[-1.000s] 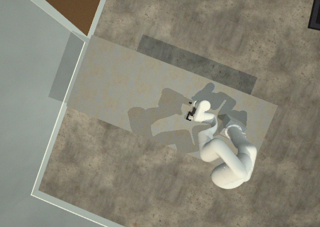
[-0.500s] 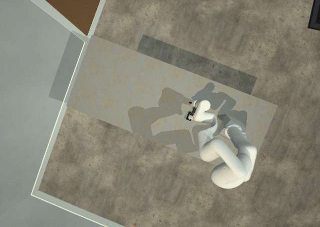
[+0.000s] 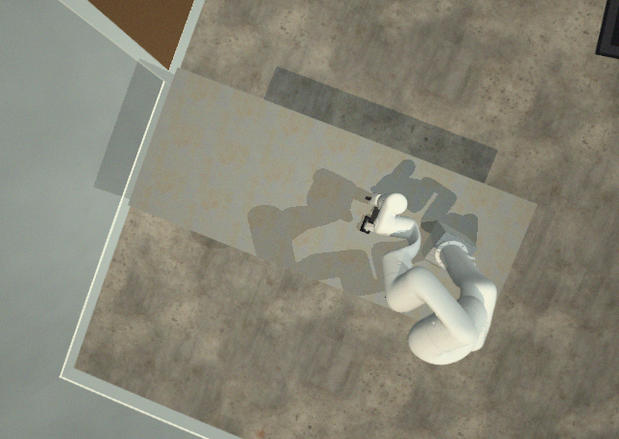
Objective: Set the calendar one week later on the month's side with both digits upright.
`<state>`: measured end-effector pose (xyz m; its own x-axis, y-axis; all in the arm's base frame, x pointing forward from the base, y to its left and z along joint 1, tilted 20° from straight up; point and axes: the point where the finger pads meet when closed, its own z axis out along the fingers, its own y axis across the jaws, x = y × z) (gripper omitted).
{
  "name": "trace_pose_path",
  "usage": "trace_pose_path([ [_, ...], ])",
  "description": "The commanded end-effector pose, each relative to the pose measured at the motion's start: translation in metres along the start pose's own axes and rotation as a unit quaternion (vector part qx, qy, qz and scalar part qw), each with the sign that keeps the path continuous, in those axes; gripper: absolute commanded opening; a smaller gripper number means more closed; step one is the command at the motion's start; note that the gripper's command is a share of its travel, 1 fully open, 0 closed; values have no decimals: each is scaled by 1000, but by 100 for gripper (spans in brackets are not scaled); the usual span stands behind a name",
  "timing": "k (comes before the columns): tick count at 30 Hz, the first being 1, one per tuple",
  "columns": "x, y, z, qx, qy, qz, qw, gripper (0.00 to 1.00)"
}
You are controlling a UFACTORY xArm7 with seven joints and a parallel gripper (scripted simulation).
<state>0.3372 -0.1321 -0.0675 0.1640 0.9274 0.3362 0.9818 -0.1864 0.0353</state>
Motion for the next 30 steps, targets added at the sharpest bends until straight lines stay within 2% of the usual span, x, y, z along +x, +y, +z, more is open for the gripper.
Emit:
trace_pose_path([
  [1, -1, 1, -1, -2, -1, 0, 1000, 27],
  [30, -1, 1, 3, -2, -1, 0, 1000, 27],
])
